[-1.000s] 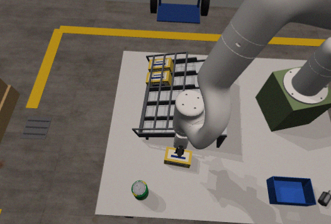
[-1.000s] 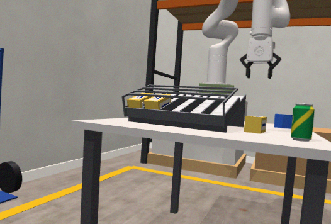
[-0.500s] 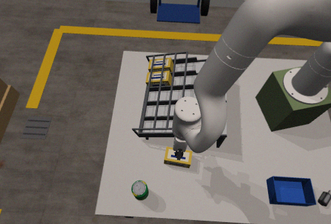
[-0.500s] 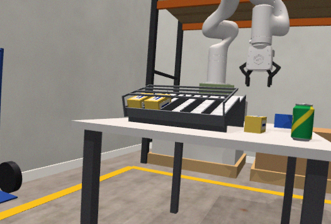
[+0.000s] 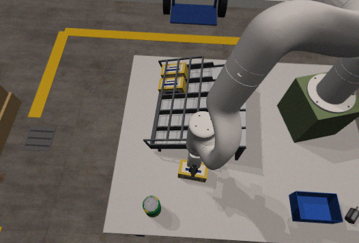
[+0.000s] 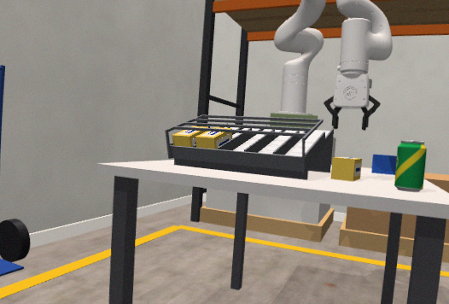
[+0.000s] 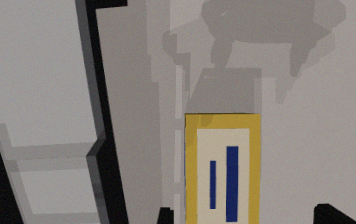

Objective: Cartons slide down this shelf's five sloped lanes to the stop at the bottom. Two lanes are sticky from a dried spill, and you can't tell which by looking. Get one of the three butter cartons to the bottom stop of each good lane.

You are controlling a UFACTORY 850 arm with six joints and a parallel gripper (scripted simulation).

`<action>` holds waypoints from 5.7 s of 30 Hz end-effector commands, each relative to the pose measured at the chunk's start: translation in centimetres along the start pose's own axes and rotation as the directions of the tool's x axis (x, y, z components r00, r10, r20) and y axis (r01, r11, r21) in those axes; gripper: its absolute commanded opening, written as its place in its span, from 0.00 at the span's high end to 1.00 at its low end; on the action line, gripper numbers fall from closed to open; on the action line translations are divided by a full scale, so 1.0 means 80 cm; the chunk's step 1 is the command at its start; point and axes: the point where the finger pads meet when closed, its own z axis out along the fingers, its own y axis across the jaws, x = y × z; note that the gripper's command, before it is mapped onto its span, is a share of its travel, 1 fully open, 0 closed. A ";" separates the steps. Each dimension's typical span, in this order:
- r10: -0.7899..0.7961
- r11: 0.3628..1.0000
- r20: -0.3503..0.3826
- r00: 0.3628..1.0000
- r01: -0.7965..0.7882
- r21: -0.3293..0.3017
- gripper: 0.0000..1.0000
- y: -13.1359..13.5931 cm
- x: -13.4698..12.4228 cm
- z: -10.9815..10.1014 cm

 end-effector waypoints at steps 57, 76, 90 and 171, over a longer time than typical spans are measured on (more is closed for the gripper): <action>0.000 1.000 0.001 1.000 0.000 0.000 0.10 0.002 -0.001 0.154; 0.000 1.000 0.003 1.000 0.000 -0.001 1.00 0.003 -0.002 0.153; 0.000 1.000 0.002 1.000 0.000 -0.001 1.00 0.003 -0.001 0.153; -0.064 0.998 0.001 0.998 0.064 0.002 1.00 -0.380 0.088 -0.152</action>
